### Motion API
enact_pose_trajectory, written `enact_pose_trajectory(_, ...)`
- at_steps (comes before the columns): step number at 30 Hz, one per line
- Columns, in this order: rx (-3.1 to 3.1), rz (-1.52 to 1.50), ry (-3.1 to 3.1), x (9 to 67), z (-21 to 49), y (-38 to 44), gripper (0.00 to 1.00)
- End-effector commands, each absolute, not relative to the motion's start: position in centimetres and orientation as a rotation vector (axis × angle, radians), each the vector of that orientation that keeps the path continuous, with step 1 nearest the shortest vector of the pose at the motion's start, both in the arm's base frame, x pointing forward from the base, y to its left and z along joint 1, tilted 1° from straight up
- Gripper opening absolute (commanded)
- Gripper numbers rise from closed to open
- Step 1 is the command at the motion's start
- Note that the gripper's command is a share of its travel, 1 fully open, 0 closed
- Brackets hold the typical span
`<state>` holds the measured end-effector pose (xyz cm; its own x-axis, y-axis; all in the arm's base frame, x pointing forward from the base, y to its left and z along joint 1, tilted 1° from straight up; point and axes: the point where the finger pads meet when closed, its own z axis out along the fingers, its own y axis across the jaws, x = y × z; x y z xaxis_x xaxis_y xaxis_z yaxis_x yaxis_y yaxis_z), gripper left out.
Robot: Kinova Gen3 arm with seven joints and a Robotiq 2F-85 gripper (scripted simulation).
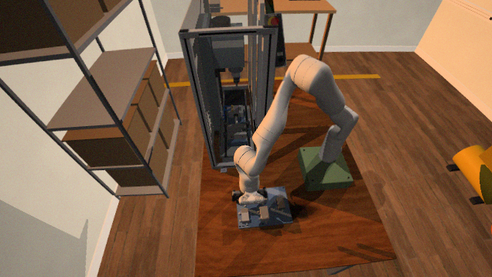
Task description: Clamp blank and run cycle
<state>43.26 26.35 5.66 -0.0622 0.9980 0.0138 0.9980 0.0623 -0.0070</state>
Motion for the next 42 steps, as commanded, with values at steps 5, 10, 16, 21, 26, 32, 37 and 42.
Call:
enact_pose_trajectory(5, -2.141, -0.005, -2.279, 43.5, 5.7, 26.5, 1.0)
enact_pose_trajectory(10, -2.141, -0.005, -2.279, 45.1, 5.7, 28.3, 1.0)
enact_pose_trajectory(16, -2.141, -0.005, -2.279, 45.5, 5.7, 28.8, 1.0)
enact_pose_trajectory(21, -2.141, -0.005, -2.279, 45.5, 5.7, 28.8, 1.0)
enact_pose_trajectory(26, -2.141, -0.006, -2.279, 45.5, 3.9, 28.8, 1.0)
enact_pose_trajectory(32, -2.141, -0.006, -2.279, 45.5, 2.7, 28.8, 1.0)
enact_pose_trajectory(37, -2.141, -0.006, -2.279, 45.5, 2.7, 28.8, 1.0)
enact_pose_trajectory(42, -2.141, -0.006, -2.279, 45.5, 1.5, 28.8, 1.0)
